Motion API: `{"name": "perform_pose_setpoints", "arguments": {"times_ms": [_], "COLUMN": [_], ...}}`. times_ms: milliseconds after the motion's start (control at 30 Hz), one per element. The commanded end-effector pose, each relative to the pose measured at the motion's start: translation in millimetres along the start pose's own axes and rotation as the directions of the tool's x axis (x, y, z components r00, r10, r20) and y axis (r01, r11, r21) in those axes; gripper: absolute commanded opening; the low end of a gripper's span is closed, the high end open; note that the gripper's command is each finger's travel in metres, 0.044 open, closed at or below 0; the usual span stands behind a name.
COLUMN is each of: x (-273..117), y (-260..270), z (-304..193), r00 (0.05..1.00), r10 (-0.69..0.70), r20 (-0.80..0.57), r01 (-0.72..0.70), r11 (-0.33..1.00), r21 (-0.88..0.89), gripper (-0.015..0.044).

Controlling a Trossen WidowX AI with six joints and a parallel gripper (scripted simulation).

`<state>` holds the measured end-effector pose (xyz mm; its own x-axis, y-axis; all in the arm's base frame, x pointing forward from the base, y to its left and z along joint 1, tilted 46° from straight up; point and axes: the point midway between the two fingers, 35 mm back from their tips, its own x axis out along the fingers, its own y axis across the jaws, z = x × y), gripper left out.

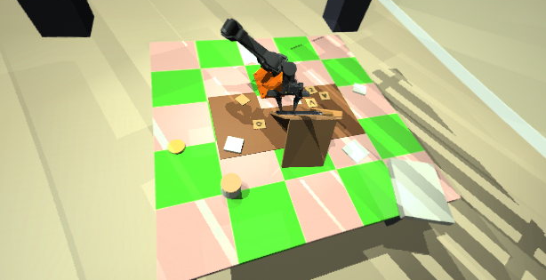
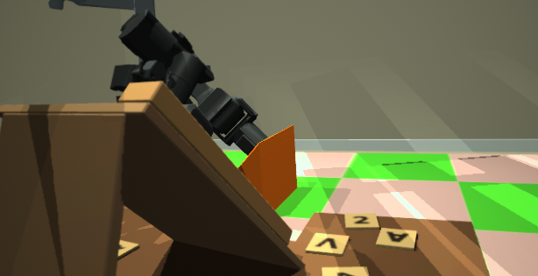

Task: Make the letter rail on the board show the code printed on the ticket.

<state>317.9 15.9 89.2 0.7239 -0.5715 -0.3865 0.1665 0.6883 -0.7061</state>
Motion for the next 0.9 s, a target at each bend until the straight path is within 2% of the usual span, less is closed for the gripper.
{"name": "perform_pose_setpoints", "arguments": {"times_ms": [0, 867], "x": [1, 1], "y": [3, 17], "z": [-1, -1], "r00": [1.0, 1.0], "r10": [-0.002, -0.002], "r20": [-0.004, -0.003], "r01": [0.002, 0.002], "r11": [1.0, 1.0], "r21": [0.0, 0.001], "gripper": [0.0, 0.0]}}
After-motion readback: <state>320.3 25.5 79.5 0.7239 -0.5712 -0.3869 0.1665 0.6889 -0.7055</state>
